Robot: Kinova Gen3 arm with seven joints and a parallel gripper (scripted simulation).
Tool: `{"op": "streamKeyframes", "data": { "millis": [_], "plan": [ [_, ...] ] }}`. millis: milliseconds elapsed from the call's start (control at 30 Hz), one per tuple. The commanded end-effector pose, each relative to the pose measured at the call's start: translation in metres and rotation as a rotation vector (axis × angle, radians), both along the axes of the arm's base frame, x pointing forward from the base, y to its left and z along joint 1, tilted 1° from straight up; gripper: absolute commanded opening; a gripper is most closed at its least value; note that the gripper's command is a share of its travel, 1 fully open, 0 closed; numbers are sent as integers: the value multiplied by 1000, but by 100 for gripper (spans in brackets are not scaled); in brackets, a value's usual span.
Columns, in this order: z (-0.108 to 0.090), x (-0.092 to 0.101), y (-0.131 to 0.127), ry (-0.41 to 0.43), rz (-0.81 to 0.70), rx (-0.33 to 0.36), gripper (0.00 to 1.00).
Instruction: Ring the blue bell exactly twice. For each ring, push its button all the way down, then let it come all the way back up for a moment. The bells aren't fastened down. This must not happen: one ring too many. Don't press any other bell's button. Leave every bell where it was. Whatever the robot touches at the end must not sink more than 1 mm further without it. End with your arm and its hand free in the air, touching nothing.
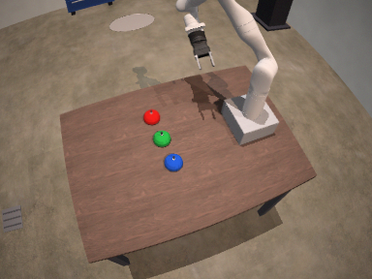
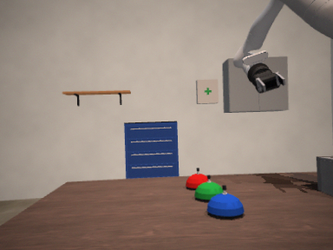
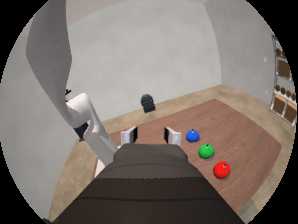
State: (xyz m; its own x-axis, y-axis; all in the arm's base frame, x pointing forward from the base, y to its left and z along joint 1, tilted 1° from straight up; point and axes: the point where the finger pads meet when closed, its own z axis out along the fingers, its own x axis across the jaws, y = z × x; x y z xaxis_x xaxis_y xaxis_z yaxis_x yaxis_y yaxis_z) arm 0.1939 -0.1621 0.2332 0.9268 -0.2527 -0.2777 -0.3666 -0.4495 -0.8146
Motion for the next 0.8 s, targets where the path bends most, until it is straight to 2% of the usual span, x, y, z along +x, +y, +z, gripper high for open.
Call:
{"op": "streamKeyframes", "data": {
  "millis": [0, 767],
  "plan": [
    [0, 0, 0, -1, 0, -1, 100],
    [-3, 3, 2, 10, 9, -12, 100]
  ]
}}
